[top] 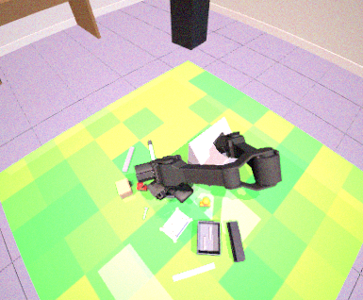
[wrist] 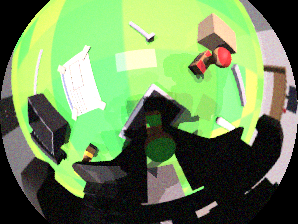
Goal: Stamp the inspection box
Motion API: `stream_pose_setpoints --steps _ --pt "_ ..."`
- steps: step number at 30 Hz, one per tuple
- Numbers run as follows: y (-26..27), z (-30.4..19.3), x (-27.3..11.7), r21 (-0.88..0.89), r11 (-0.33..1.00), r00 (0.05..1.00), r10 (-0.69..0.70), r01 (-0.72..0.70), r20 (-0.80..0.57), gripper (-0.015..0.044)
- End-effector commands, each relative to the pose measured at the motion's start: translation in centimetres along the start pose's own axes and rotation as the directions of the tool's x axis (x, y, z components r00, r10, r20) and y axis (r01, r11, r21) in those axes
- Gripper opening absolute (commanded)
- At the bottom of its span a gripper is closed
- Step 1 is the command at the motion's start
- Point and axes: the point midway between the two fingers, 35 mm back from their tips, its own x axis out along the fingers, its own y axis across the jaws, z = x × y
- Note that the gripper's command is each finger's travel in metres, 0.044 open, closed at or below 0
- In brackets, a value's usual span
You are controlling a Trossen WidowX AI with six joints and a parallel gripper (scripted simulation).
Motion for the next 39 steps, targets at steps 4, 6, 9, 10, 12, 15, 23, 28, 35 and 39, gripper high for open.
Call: stream_pose_setpoints --steps 4,6,9,10,12,15,23,28,35,39 --pt "0.1 0.1 0.1 0.0 1.0 1.0 0.003 -0.003 0.001 0.0" --pt "0.1 0.1 0.1 0.0 1.0 1.0 0.003 -0.003 0.001 0.0" --pt "0.1 0.1 0.1 0.0 1.0 1.0 0.003 -0.003 0.001 0.0" --pt "0.1 0.1 0.1 0.0 1.0 1.0 0.003 -0.003 0.001 0.0" --pt "0.1 0.1 0.1 0.0 1.0 1.0 0.003 -0.003 0.001 0.0" --pt "0.1 0.1 0.1 0.0 1.0 1.0 0.003 -0.003 0.001 0.0" --pt "0.1 0.1 -0.3 0.0 1.0 1.0 0.003 -0.003 0.001 0.0" --pt "0.1 0.1 -0.5 0.0 1.0 1.0 0.003 -0.003 0.001 0.0" --pt "0.1 0.1 -0.9 0.0 1.0 1.0 0.003 -0.003 0.001 0.0" --pt "0.0 0.1 -1.1 0.0 1.0 1.0 0.002 -0.002 0.001 0.0"
